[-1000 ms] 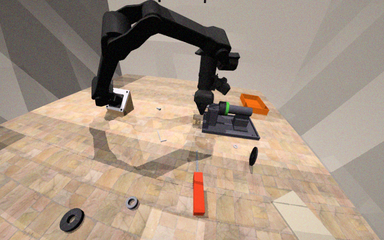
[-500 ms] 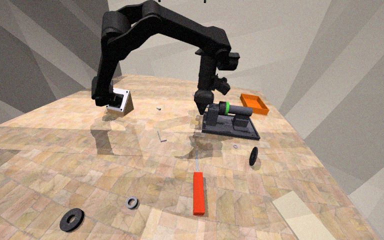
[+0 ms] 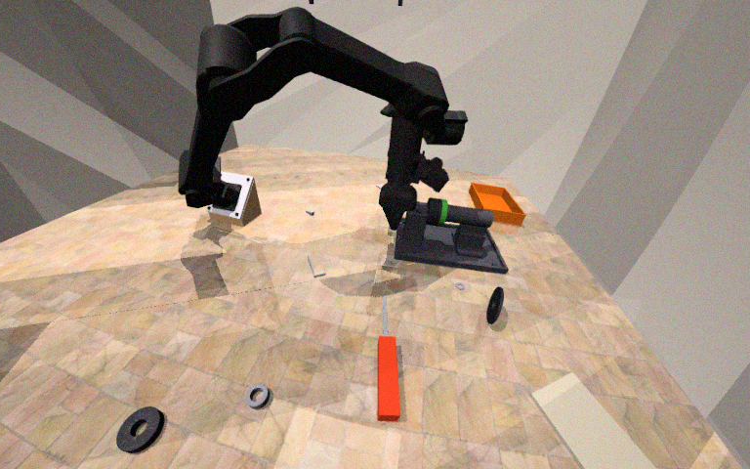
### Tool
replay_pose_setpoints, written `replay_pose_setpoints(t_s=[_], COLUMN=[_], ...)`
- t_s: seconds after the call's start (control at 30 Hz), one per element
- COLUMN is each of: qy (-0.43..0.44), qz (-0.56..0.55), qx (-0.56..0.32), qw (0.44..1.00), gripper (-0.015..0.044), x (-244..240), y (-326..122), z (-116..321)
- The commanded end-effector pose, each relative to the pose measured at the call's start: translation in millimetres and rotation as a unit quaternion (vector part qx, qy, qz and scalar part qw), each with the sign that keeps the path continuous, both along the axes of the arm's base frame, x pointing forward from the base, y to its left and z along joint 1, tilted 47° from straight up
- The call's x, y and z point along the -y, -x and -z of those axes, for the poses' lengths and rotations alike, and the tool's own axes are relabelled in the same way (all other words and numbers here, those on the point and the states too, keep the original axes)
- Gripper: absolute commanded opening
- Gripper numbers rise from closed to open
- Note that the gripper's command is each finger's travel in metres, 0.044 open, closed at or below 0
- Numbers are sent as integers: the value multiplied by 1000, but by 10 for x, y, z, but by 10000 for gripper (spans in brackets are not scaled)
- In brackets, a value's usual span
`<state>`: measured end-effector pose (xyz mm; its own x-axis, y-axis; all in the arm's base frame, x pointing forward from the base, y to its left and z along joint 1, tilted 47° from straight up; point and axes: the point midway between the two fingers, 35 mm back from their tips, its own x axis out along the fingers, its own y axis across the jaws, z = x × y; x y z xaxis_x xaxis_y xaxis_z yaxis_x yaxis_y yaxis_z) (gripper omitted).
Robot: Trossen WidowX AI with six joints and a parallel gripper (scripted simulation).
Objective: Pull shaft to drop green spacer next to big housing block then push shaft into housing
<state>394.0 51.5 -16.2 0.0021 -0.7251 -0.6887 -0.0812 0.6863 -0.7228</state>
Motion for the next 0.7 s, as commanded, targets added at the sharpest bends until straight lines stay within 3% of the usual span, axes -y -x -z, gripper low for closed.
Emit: replay_pose_setpoints(t_s=[0.0,0.43,0.67], qy=[3,3,1], qz=[-1,-1,1], qx=[-4,-4,-2], qw=[1000,1000,1000], gripper=[440,440,256], x=[53,53,40], y=[13,13,11], z=[31,31,29])
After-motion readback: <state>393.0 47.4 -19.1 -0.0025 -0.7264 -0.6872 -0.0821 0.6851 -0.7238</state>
